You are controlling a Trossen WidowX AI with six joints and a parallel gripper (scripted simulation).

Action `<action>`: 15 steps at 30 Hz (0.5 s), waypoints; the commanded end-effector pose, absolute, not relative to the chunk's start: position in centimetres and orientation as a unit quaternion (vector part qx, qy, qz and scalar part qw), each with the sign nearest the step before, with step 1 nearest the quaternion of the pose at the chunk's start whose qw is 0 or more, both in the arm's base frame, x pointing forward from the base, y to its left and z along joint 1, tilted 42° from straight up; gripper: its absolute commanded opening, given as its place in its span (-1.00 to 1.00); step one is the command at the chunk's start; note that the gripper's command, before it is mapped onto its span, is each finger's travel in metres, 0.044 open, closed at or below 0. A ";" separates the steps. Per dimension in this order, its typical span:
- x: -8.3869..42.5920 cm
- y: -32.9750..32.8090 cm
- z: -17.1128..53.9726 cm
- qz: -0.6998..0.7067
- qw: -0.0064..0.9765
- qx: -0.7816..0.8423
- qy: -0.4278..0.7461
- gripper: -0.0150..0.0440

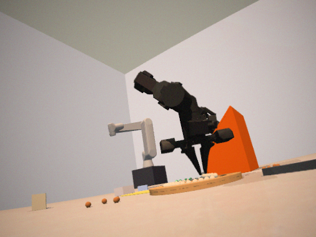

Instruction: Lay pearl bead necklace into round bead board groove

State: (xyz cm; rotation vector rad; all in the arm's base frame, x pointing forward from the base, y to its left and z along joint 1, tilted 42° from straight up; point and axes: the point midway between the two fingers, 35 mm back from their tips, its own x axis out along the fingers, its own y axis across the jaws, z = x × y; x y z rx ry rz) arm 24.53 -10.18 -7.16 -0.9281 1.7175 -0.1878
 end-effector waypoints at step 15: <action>24.6 -10.4 -7.5 -0.082 0.560 -0.392 0.725 0.22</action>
